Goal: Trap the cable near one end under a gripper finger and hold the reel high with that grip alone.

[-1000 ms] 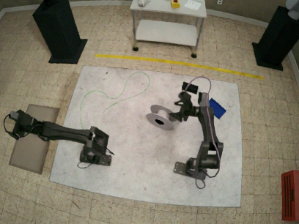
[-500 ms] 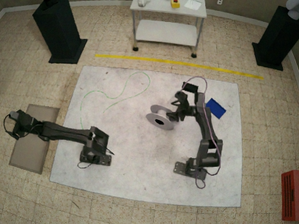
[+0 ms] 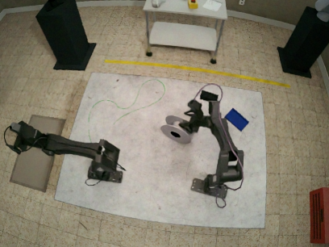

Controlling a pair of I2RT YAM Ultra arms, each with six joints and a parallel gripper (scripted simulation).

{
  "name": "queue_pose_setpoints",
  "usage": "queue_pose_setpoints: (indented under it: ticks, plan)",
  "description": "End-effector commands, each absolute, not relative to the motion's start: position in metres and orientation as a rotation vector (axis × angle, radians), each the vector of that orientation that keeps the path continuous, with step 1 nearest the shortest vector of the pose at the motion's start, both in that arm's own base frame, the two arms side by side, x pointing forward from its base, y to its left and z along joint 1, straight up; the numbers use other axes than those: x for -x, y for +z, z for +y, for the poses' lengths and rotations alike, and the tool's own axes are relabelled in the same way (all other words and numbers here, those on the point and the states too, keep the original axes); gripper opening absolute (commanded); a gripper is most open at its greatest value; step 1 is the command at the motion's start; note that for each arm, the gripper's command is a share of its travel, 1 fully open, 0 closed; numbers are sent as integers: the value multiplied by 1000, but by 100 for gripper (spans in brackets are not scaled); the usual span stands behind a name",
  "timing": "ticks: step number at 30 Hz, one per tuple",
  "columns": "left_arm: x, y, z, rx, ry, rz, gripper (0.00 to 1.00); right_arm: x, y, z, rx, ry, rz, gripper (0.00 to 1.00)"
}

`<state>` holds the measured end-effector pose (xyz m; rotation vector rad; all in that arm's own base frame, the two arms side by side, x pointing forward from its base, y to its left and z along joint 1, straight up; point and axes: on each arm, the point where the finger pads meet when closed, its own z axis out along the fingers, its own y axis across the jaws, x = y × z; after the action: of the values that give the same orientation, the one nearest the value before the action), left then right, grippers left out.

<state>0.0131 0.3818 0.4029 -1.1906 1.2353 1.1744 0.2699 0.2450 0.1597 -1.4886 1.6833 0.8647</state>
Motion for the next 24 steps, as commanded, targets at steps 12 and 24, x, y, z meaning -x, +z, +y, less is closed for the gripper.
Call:
queue_pose_setpoints:
  ticks: [12,24]
  plan:
    - [-13,403,384,1187,1186,1232,100,-273,155,262,1480,861,1661,75]
    - [-13,403,384,1187,1186,1232,100,-276,168,260,1476,840,1622,75]
